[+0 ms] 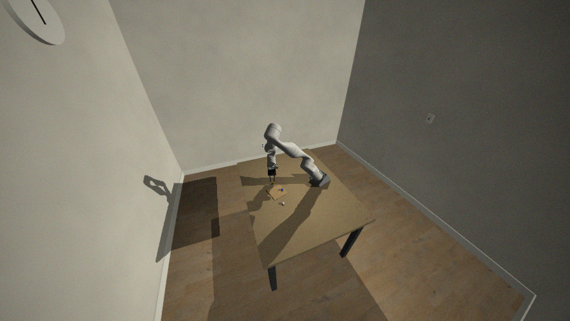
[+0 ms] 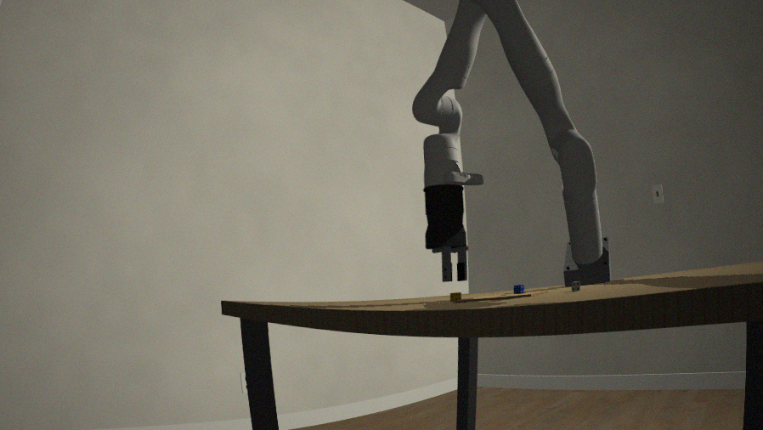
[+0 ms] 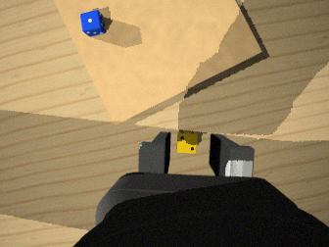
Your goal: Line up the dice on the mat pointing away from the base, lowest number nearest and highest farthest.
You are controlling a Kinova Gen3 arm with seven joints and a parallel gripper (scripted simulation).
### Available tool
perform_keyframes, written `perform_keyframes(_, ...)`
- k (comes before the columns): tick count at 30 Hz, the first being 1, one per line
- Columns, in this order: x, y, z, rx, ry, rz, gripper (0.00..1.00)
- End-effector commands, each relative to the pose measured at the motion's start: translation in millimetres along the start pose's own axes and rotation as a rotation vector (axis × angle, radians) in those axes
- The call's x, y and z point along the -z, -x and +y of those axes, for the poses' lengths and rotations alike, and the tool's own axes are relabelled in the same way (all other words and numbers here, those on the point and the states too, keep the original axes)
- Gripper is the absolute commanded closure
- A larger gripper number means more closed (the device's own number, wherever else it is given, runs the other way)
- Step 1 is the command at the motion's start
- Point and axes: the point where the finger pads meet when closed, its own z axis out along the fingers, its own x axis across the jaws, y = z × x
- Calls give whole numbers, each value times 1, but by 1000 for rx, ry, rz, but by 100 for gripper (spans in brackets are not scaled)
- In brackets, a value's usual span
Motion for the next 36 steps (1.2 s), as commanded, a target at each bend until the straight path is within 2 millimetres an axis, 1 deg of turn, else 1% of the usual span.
perform_keyframes(1, -3, 1, 0, -2, -2, -3, 36)
perform_keyframes(14, -13, 1, 0, -2, -2, -3, 36)
perform_keyframes(36, -14, 1, 0, -2, -2, -3, 36)
